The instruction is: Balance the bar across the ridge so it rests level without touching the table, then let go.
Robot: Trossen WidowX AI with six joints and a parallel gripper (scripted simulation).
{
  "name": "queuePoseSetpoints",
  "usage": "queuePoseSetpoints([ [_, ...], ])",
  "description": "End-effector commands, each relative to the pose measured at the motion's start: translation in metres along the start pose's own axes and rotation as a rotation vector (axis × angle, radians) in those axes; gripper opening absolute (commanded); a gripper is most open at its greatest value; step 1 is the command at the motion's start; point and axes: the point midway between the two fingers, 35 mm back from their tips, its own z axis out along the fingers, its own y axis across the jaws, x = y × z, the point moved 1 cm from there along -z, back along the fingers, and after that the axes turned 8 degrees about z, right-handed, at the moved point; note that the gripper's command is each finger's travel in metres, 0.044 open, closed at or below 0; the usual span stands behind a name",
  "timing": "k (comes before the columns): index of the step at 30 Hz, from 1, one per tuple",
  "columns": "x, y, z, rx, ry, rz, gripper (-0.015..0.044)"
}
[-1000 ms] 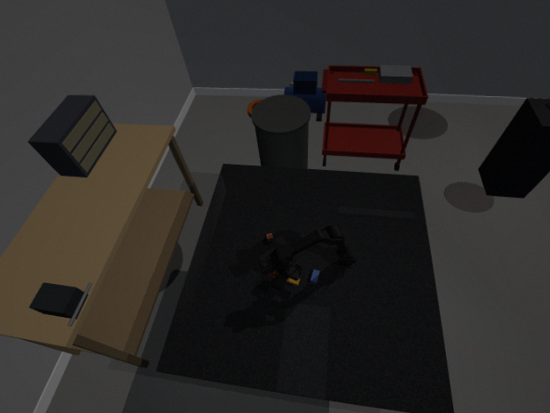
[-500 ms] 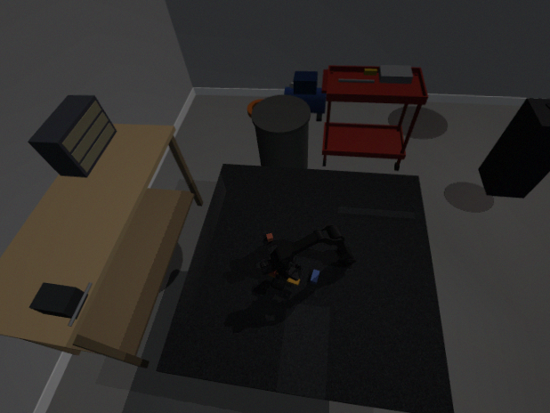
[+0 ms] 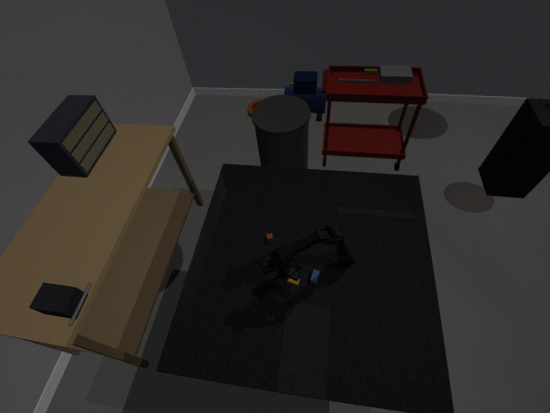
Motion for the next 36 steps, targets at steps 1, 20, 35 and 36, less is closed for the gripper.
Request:
queuePoseSetpoints([
  [1, 0.0001, -0.0006, 0.0006, 0.003, -0.001, 0.0, 0.0],
  [20, 0.0, -0.0004, 0.0022, 0.003, -0.001, 0.0, 0.0],
  [35, -0.0003, -0.0001, 0.0035, 0.003, -0.001, 0.0, 0.0],
  [36, -0.0003, -0.0001, 0.0036, 0.003, -0.001, 0.0, 0.0],
])
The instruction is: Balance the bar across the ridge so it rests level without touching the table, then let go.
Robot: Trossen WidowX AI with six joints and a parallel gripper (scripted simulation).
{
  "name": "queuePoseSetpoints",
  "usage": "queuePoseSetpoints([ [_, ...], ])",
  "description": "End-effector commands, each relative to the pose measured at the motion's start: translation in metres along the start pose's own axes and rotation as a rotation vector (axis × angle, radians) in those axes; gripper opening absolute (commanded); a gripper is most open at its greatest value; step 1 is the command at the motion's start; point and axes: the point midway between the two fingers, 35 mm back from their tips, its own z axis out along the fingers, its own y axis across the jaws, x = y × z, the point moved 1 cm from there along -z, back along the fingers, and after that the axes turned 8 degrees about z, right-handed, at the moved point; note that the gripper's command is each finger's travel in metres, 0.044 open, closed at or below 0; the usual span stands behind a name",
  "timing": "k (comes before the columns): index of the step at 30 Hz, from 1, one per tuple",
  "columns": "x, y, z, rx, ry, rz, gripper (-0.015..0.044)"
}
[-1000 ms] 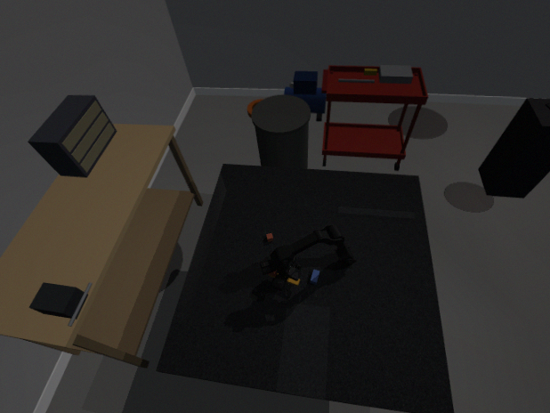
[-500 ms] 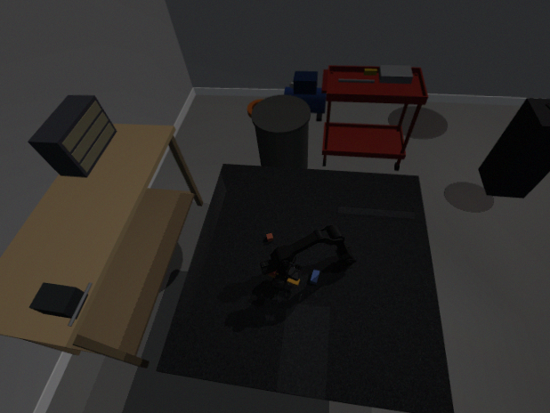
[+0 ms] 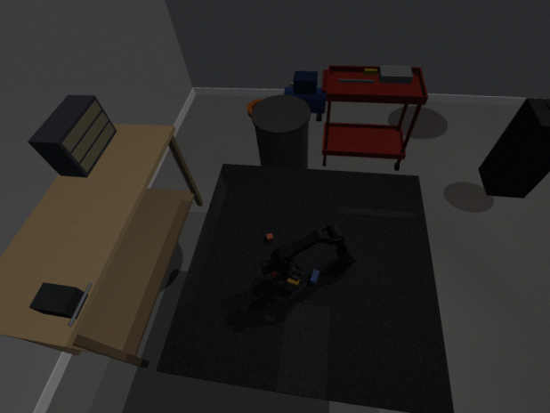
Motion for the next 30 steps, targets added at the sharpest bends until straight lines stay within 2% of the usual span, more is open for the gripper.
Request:
queuePoseSetpoints([
  [1, -0.0003, -0.0002, 0.001, 0.002, -0.002, 0.0, 0.0],
  [30, -0.0008, 0.0001, 0.0035, 0.002, -0.002, 0.0, 0.0],
])
